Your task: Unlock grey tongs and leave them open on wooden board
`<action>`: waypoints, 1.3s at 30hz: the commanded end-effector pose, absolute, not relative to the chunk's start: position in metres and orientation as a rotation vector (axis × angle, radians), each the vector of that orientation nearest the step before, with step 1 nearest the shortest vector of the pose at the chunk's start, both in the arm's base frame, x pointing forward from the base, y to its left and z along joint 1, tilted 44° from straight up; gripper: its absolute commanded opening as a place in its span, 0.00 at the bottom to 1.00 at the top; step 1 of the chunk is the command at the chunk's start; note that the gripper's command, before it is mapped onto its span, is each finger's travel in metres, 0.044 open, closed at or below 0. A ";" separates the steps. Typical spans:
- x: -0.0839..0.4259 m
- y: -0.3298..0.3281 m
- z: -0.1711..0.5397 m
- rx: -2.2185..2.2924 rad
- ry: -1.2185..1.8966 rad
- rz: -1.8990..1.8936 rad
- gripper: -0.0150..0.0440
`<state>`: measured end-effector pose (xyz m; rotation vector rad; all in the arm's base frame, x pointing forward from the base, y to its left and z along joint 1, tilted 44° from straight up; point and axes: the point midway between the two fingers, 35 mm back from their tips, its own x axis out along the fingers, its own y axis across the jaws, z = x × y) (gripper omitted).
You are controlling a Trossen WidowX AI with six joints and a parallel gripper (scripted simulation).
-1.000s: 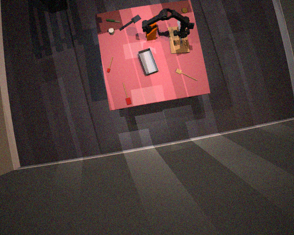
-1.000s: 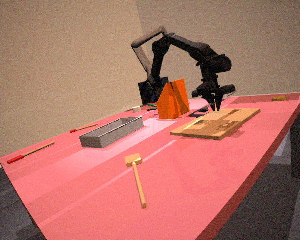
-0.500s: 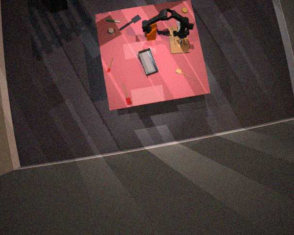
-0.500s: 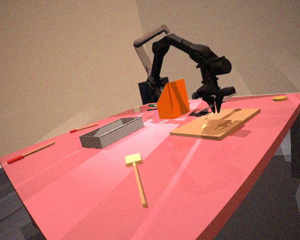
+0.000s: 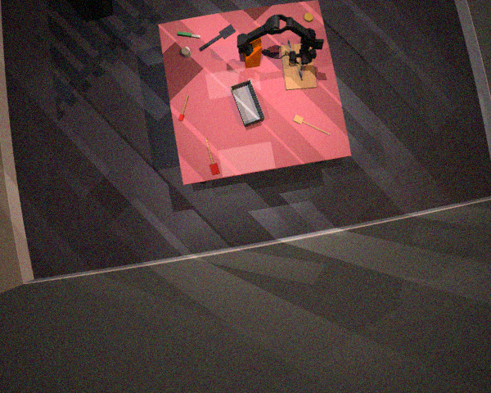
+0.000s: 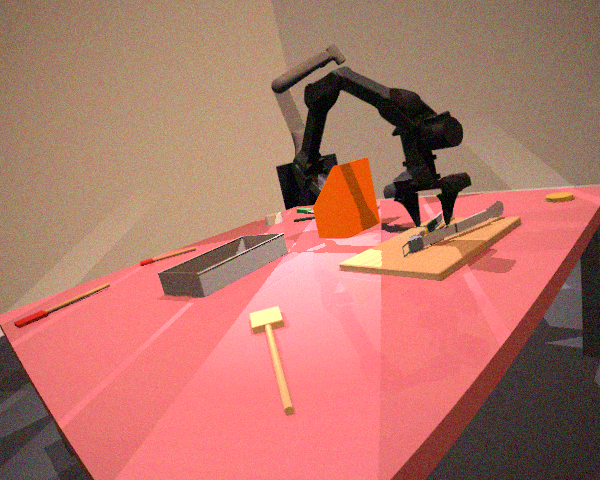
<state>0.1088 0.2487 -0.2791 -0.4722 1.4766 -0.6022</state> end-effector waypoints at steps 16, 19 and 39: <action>0.232 0.309 -0.205 -0.432 1.389 -0.567 1.00; 0.256 0.311 -0.186 -0.433 1.366 -0.572 1.00; 0.257 0.309 -0.185 -0.438 1.366 -0.576 1.00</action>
